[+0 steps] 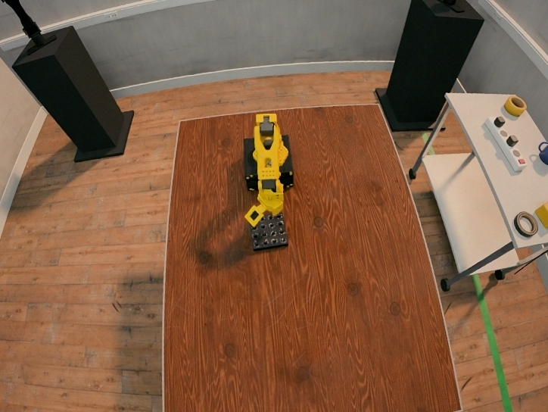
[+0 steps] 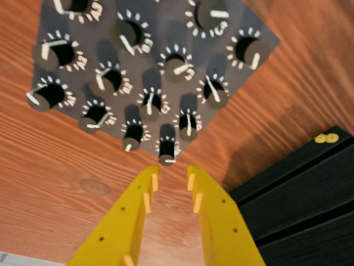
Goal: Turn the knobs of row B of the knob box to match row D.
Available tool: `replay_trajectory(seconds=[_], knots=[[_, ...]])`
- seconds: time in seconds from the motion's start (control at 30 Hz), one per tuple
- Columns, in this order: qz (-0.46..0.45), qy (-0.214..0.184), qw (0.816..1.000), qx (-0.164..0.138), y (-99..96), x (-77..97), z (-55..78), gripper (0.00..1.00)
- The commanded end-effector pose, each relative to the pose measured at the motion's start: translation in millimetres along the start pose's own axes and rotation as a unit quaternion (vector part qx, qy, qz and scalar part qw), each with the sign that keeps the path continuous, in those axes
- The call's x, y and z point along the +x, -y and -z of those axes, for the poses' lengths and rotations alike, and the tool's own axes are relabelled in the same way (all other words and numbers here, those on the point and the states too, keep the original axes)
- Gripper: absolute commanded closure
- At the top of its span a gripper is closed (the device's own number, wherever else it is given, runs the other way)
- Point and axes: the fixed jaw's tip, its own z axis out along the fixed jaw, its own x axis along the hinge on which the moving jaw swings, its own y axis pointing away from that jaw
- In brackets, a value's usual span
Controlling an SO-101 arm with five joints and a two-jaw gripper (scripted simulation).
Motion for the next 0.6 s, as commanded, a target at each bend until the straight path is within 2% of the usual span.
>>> replay_trajectory(seconds=[0.0,0.57], knots=[[-0.001,0.006,1.000,-0.008,1.3,2.9,1.5,0.92],[0.005,0.006,1.000,-0.008,1.4,3.0,1.5,0.92]])
